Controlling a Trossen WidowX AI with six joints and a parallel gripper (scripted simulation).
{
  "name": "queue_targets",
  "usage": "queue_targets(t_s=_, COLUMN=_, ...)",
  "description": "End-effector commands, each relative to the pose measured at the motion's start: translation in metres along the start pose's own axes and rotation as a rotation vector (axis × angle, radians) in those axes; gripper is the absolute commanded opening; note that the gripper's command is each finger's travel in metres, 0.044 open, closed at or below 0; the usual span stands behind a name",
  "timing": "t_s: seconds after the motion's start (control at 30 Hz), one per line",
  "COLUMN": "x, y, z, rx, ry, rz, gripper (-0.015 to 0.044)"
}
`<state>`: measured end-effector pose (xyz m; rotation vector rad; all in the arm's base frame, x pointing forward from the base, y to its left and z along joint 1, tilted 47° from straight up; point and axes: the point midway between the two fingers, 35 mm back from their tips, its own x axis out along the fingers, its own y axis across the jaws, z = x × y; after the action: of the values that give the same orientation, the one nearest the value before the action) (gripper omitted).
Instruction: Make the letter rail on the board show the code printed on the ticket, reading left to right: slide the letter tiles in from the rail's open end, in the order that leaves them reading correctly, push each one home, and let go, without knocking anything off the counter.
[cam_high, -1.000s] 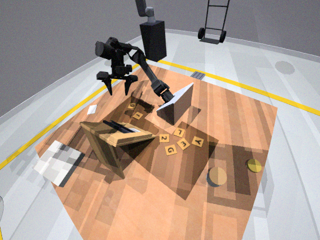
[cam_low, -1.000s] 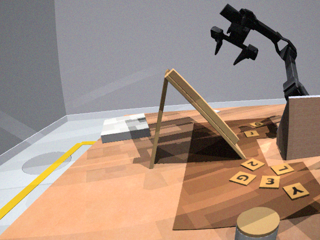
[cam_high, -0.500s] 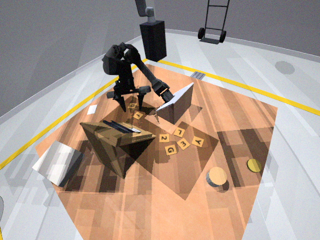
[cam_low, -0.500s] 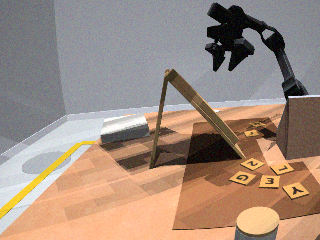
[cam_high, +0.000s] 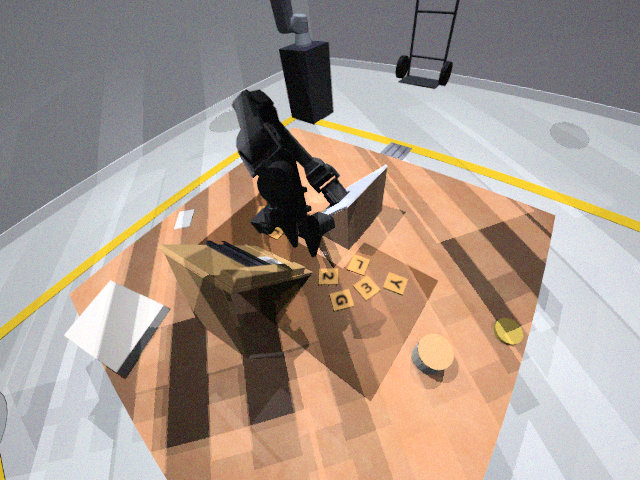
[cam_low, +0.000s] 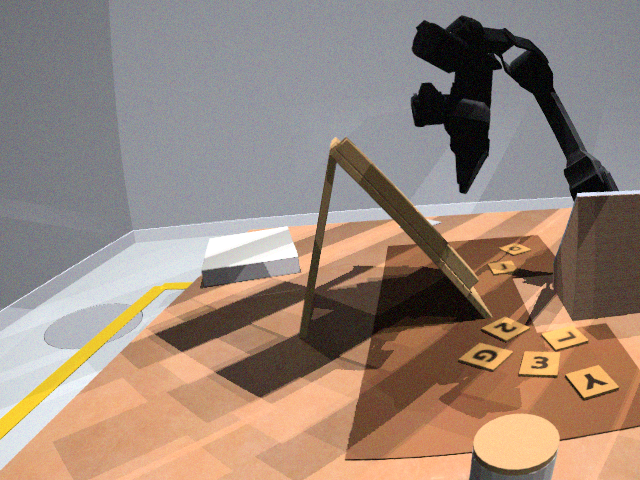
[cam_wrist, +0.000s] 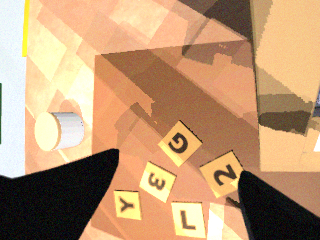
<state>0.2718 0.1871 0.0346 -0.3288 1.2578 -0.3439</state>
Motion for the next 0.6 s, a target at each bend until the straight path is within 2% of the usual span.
queue_targets(t_s=0.0, x=0.049, y=0.034, z=-0.036, rx=0.517, ry=0.059, rz=-0.102, gripper=0.0340)
queue_targets(t_s=0.3, x=0.098, y=0.052, z=-0.077, rx=1.022, ry=0.036, rz=-0.246, gripper=0.0340)
queue_targets(t_s=0.57, x=0.140, y=0.054, z=-0.120, rx=1.457, ry=-0.061, rz=-0.373, gripper=0.0340)
